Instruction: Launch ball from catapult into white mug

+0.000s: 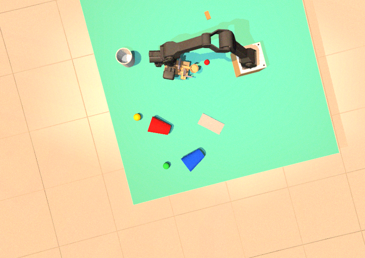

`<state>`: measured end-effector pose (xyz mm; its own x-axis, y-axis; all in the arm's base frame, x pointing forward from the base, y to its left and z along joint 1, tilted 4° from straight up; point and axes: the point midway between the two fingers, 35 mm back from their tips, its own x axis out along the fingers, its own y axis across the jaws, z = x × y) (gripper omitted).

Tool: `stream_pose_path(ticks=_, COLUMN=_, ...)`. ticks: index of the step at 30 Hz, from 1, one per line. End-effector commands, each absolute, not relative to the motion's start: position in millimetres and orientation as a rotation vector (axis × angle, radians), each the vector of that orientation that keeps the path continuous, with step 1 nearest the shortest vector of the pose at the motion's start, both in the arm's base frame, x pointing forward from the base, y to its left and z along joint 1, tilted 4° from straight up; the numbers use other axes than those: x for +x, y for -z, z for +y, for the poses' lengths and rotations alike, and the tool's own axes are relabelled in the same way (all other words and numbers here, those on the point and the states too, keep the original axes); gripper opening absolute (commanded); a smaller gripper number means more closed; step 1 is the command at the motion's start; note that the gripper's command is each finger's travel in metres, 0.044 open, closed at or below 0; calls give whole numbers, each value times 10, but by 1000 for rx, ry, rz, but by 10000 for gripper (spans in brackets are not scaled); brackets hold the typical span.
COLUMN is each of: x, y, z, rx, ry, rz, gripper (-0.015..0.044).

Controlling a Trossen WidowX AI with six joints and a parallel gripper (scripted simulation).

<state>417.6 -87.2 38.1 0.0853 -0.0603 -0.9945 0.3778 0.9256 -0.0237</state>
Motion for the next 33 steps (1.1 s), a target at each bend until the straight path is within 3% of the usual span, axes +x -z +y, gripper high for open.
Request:
stream_pose_path(ticks=1, x=4166, y=-378, z=-868, rx=269, ry=335, rz=1461, gripper=0)
stream_pose_path(ticks=33, x=4201, y=65, z=-894, rx=269, ry=336, rz=1463, gripper=0)
